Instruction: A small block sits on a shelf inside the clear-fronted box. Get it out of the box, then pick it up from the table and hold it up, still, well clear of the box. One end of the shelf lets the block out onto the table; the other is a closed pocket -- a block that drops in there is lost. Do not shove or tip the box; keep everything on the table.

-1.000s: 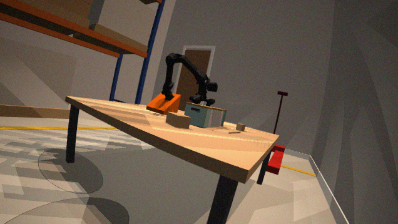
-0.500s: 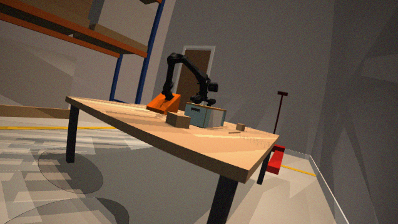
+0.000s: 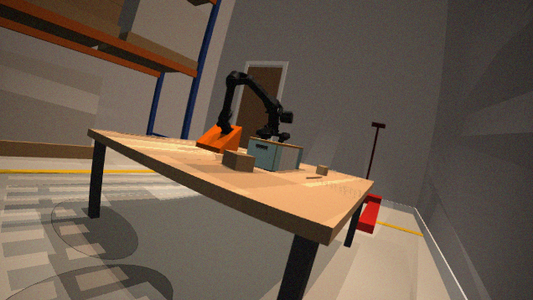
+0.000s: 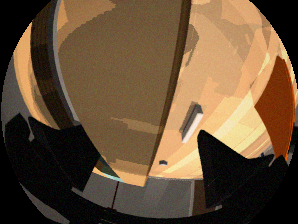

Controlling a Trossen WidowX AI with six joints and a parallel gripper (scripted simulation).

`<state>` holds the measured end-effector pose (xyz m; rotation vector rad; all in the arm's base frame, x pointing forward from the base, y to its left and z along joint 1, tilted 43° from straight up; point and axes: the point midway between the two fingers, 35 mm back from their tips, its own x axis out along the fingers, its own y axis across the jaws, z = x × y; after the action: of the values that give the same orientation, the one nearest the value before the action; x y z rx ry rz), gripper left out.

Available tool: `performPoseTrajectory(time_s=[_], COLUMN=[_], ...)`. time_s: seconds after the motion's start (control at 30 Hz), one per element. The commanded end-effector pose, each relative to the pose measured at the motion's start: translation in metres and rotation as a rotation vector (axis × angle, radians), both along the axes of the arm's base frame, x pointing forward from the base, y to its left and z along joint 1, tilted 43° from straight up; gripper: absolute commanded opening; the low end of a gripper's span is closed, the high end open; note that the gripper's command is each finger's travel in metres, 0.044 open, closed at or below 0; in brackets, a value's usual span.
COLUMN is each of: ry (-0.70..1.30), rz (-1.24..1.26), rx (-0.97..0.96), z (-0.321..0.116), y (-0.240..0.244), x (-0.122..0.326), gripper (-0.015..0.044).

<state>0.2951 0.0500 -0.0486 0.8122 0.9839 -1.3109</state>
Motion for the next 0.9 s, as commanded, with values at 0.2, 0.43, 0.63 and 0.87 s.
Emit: performPoseTrajectory(time_s=[0.2, 0.43, 0.63, 0.87], ry=[0.002, 0.002, 0.002, 0.002], rz=[-0.003, -0.003, -0.003, -0.003], rx=[0.005, 0.006, 0.006, 0.006], z=[-0.009, -0.014, -0.018, -0.022], y=[0.009, 0.014, 0.019, 0.024], x=[-0.002, -0.002, -0.003, -0.004], gripper=[0.04, 0.04, 0.04, 0.04])
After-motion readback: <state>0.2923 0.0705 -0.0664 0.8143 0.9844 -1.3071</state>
